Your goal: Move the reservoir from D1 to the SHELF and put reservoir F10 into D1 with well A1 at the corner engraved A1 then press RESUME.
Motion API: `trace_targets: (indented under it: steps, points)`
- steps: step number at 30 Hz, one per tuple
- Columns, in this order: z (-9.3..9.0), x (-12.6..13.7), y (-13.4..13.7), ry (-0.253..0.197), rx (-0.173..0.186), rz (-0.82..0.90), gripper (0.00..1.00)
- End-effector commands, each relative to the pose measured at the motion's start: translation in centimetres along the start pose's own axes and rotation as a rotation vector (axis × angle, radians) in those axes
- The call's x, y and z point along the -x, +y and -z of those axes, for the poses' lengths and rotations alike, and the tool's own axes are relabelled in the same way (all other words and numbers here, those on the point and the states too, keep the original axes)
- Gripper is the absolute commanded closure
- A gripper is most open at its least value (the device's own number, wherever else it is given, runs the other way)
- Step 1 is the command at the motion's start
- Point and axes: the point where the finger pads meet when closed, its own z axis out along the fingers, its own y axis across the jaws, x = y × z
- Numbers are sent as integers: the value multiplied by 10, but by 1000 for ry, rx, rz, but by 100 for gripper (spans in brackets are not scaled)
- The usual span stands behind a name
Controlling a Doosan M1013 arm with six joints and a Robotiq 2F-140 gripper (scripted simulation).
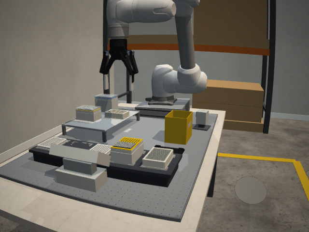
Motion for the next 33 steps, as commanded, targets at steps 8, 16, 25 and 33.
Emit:
trace_targets:
  steps: [8,16,25,33]
  points:
    - [0,0,-53,0,0,-1,23]
    - [0,0,-83,0,0,-1,23]
    - [0,0,-128,0,0,-1,23]
    - [0,0,-158,0,0,-1,23]
